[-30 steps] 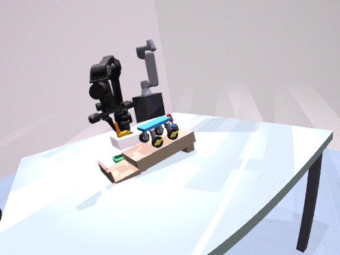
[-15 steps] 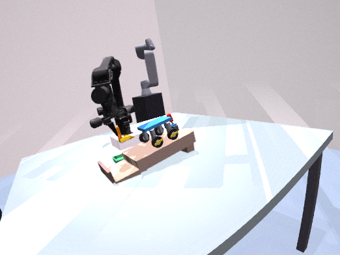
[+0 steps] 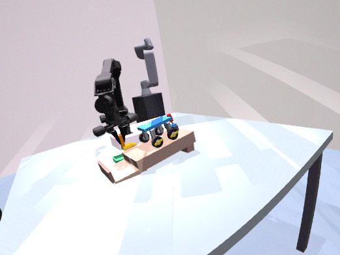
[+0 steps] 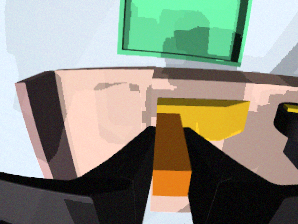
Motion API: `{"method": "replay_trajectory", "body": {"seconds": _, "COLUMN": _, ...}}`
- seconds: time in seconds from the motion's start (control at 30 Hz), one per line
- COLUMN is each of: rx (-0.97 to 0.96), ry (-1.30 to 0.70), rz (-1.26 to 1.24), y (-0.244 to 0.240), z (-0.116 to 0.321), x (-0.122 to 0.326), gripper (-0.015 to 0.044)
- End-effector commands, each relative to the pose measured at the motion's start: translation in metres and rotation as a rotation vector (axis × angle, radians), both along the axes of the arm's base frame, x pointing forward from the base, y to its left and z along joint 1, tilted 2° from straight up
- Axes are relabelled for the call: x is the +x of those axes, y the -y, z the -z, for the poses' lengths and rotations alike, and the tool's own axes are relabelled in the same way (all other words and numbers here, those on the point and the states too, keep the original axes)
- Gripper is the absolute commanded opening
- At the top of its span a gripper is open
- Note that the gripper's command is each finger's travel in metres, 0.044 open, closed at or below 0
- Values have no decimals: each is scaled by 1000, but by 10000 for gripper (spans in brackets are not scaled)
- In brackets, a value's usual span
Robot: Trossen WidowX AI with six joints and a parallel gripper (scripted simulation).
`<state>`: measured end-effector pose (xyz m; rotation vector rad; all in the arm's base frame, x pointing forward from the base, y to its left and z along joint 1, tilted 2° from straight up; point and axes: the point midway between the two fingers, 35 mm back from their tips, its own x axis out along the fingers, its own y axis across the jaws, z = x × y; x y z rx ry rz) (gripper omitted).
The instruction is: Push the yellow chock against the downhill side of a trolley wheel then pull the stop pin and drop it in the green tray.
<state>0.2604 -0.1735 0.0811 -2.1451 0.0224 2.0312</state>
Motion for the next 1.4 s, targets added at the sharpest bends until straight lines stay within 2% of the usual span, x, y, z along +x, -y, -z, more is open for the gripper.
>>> {"method": "replay_trajectory", "body": {"seconds": 0.0, "rx": 8, "ry": -1, "rz": 4, "y": -4, "z": 11, "x": 0, "gripper": 0}}
{"method": "replay_trajectory", "body": {"seconds": 1.37, "rx": 10, "ry": -1, "rz": 4, "y": -35, "z": 3, "x": 7, "gripper": 0}}
